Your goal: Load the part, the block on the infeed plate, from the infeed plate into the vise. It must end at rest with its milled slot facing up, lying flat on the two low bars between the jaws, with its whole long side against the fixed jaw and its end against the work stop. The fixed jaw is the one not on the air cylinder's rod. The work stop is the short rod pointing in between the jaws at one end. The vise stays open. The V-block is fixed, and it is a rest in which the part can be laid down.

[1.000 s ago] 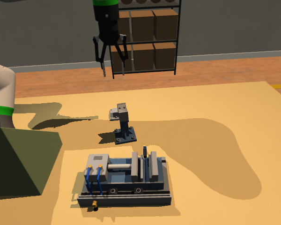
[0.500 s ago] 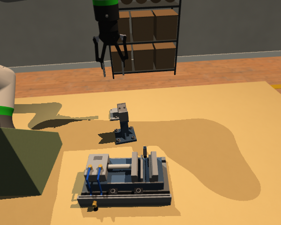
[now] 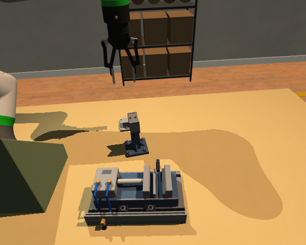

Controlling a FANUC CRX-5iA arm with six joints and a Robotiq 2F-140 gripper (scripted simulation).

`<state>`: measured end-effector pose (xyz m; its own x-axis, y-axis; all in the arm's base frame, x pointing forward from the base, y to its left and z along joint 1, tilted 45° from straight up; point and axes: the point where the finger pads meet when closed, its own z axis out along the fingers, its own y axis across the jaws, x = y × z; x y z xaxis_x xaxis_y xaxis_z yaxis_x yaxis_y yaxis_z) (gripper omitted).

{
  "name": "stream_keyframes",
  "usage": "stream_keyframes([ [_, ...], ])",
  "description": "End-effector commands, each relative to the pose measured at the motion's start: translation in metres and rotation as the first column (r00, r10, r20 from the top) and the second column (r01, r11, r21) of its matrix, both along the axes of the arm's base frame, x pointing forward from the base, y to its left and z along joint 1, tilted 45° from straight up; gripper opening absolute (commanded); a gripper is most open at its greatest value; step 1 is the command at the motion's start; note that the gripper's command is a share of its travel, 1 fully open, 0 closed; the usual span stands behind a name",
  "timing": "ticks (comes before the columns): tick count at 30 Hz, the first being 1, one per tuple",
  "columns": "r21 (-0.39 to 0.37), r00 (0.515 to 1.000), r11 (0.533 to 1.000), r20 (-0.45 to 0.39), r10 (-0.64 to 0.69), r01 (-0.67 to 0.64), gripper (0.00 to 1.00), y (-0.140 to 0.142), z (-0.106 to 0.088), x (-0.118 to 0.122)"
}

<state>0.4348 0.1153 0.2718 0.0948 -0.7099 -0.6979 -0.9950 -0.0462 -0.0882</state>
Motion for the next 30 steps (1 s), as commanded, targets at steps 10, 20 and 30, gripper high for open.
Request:
stream_keyframes([
  [10, -0.002, 1.0, 1.0, 0.002, 0.001, -0.001, 0.51, 0.003, -0.003, 0.0],
  [20, -0.002, 1.0, 1.0, 0.002, 0.001, -0.001, 0.51, 0.008, -0.008, 0.0],
  [30, -0.002, 1.0, 1.0, 0.002, 0.001, -0.001, 0.51, 0.015, -0.016, 0.001],
])
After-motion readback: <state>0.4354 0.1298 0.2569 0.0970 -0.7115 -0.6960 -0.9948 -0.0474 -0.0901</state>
